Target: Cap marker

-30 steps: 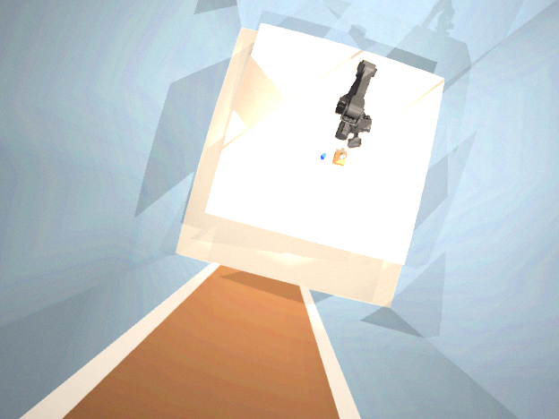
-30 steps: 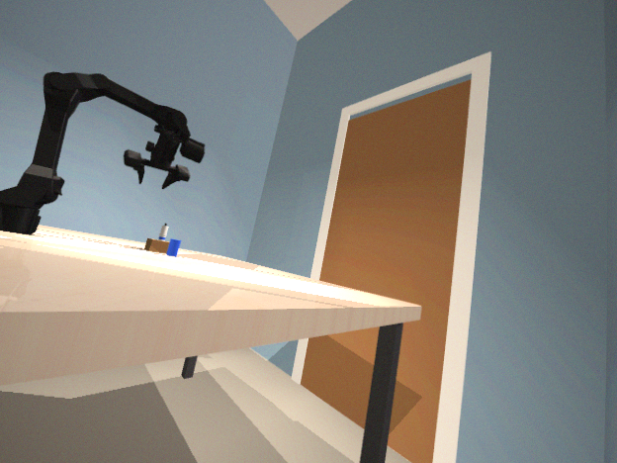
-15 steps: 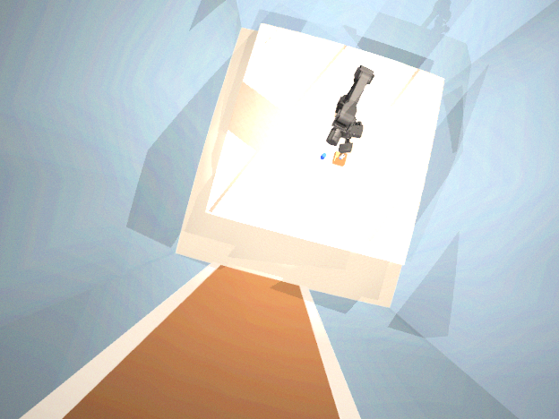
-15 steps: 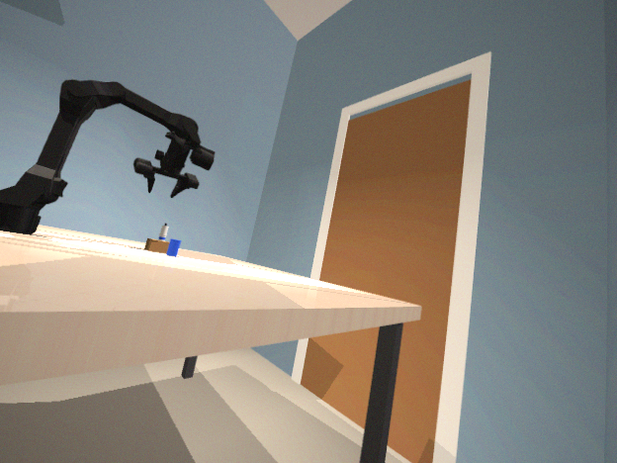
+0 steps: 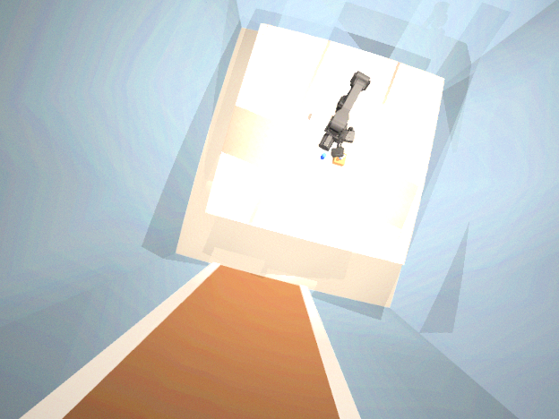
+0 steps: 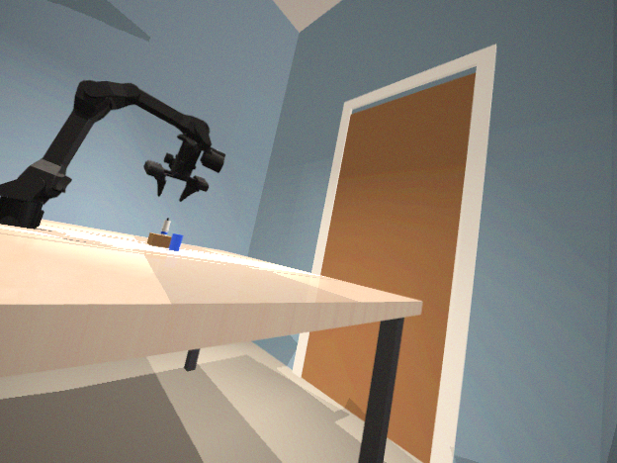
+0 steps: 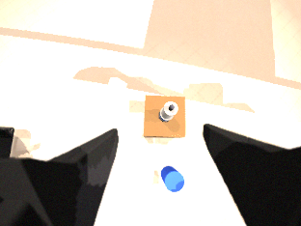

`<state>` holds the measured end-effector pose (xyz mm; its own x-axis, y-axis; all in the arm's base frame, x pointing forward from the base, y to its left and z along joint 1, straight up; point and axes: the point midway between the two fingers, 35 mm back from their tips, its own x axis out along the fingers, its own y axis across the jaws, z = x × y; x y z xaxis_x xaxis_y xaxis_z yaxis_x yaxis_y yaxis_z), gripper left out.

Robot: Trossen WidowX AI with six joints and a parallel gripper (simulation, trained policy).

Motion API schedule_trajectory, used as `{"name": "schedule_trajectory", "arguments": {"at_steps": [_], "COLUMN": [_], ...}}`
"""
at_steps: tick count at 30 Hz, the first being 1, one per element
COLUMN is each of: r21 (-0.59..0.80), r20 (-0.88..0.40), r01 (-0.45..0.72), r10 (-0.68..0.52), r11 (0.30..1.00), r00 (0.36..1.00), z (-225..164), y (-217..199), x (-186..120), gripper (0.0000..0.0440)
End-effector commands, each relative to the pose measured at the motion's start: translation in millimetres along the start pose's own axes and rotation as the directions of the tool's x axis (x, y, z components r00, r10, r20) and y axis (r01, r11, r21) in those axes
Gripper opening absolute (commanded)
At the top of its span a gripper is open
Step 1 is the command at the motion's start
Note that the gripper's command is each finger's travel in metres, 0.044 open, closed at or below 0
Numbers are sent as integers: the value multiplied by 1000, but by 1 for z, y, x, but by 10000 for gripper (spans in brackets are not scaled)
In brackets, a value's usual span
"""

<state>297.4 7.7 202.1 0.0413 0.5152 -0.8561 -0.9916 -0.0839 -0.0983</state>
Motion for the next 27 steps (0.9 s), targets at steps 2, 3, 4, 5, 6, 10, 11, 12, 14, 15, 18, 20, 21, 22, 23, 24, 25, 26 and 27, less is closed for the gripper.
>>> {"name": "schedule_trajectory", "arguments": {"at_steps": [2,3,4,5,6,10,11,12,14,15,18,20,21,22,23,24,25,26,27], "r21": [-15,-16,-18,-20,-22,-29,-32,-34,-38,-41,-49,-55,-58,-62,-65,-69,-72,-76,-80], "r20": [-39,-45,-52,-59,-66,-93,-100,-107,-120,-127,-148,-162,-169,-176,-183,-190,-197,-204,-211], "r01": [-14,-17,-21,-25,-29,-45,-50,-54,-62,-66,-79,-88,-92,-97,-101,-106,-110,-115,-119], "r10": [13,17,20,24,28,42,46,50,57,61,71,78,81,85,88,91,94,97,100], "r11": [1000,1000,1000,999,999,999,998,998,997,997,996,995,994,993,993,992,991,990,990], "r00": [999,999,998,998,997,995,994,993,991,990,986,984,982,981,979,978,976,974,972], "z": [-14,-17,-19,-22,-24,-35,-37,-40,-44,-47,-54,-58,-61,-63,-65,-67,-69,-71,-73], "y": [-5,-6,-7,-8,-9,-12,-13,-14,-16,-16,-19,-20,-21,-22,-23,-24,-24,-25,-26], "x": [1,2,2,3,4,6,7,8,9,10,12,14,15,16,17,18,19,20,21], "gripper": [318,318,318,317,317,316,316,316,315,315,314,314,313,313,313,312,312,311,311]}}
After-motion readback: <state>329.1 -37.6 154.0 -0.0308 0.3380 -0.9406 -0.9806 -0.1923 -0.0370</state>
